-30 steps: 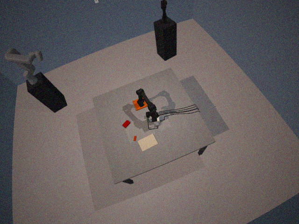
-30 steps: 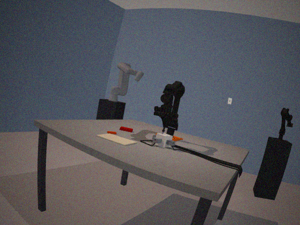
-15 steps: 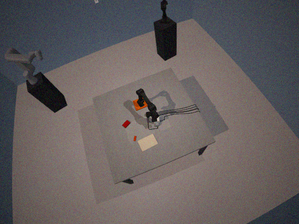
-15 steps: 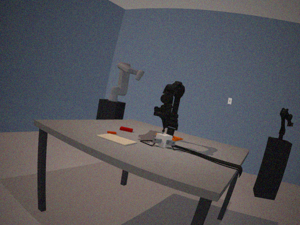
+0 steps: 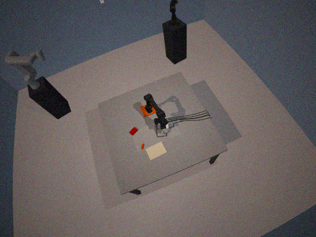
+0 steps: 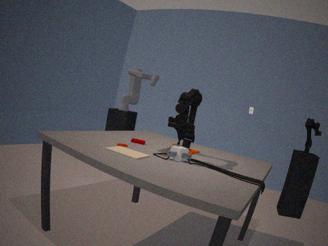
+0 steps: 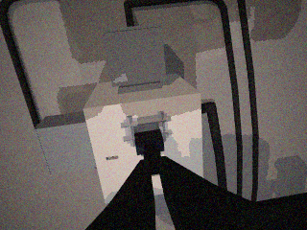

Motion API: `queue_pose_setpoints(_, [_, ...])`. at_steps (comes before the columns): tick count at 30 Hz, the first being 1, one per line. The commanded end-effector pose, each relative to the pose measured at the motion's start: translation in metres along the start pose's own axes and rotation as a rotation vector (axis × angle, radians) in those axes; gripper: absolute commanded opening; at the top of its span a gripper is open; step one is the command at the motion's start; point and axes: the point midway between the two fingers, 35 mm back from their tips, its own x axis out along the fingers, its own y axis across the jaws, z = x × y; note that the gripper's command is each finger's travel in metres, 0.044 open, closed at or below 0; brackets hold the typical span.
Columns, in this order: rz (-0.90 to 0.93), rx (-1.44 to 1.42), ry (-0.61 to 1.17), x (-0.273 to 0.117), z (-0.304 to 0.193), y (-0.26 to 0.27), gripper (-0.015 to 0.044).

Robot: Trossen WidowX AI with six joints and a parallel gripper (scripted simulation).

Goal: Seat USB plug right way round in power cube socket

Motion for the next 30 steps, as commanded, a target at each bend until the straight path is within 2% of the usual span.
queue_pose_setpoints(1, [-0.002, 0.004, 0.006, 0.0010, -0.0009, -0.0002, 0.0000])
queue_pose_setpoints(30, [-0.002, 0.004, 0.006, 0.0044, -0.0007, -0.0002, 0.0000])
